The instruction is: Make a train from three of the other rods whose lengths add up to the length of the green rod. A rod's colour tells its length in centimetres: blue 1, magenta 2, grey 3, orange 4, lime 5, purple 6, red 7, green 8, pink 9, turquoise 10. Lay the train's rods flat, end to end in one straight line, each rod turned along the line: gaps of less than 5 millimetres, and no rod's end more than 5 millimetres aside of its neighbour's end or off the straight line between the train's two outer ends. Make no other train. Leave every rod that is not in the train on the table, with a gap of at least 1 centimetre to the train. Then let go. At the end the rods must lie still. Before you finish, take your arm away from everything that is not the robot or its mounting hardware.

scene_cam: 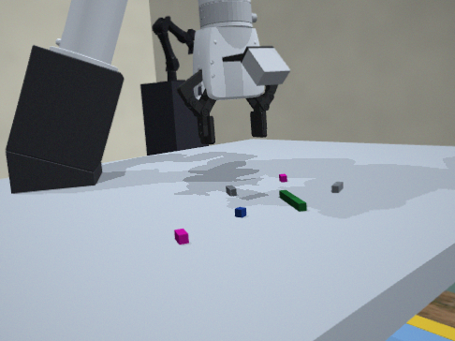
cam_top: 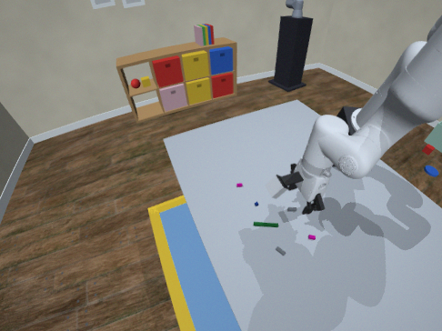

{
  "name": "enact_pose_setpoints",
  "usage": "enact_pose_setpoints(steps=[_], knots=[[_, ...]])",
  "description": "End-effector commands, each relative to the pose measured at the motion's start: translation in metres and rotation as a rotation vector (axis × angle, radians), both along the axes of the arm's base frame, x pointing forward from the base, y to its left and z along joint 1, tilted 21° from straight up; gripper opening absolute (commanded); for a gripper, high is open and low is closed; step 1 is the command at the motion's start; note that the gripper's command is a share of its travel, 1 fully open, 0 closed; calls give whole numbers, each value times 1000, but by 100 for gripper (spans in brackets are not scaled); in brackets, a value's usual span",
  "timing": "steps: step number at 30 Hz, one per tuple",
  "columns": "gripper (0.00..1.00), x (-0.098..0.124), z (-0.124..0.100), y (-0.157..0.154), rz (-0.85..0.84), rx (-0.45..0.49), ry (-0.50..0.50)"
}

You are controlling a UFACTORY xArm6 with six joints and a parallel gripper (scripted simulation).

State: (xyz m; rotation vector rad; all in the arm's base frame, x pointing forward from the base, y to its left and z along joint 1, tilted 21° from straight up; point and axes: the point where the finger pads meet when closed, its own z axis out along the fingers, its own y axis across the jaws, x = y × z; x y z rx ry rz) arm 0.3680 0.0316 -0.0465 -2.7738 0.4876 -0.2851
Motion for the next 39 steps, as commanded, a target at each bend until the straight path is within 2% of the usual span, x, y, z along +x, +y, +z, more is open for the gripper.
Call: enact_pose_setpoints(steps=[1,7,15,16,39], knots=[[100,0,-2,-5,-150,39,63],[100,-2,-5,-11,-313,81,107],[100,-2,-6,-11,-334,86,112],[24,-2,-6,-11,-334,86,112],[24,-2,-6,-11,-334,86,112]])
